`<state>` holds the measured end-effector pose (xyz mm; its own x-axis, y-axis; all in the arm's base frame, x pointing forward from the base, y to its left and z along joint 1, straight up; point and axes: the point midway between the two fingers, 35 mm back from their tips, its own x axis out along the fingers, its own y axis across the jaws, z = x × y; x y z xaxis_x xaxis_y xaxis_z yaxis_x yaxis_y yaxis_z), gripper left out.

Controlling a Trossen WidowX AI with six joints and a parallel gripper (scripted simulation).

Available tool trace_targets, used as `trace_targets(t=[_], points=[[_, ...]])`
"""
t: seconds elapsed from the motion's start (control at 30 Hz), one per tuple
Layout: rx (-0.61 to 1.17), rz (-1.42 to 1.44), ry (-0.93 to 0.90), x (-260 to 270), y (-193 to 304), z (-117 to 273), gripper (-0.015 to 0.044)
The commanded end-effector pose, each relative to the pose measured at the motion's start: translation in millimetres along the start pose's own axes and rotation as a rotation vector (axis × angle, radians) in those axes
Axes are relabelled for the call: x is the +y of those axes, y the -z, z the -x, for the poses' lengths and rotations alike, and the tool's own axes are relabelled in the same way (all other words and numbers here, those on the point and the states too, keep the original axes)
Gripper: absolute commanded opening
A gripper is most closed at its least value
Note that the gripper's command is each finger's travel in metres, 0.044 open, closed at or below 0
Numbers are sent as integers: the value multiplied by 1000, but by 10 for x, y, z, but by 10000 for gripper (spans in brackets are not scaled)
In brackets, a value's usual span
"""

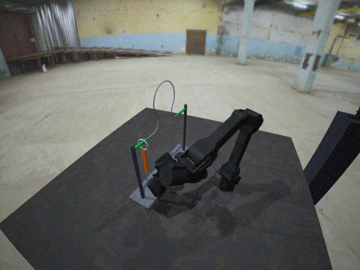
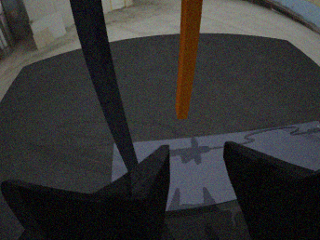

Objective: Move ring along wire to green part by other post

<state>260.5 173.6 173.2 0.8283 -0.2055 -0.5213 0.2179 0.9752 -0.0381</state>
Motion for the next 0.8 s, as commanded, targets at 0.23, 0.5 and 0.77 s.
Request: trace_targets(t=[0.23, 0.5, 0.77], points=[[-14, -14, -5, -17, -47, 223, 160], [-14, -14, -5, -17, -47, 223, 160], [-14, -14, -5, -17, -47, 223, 160]])
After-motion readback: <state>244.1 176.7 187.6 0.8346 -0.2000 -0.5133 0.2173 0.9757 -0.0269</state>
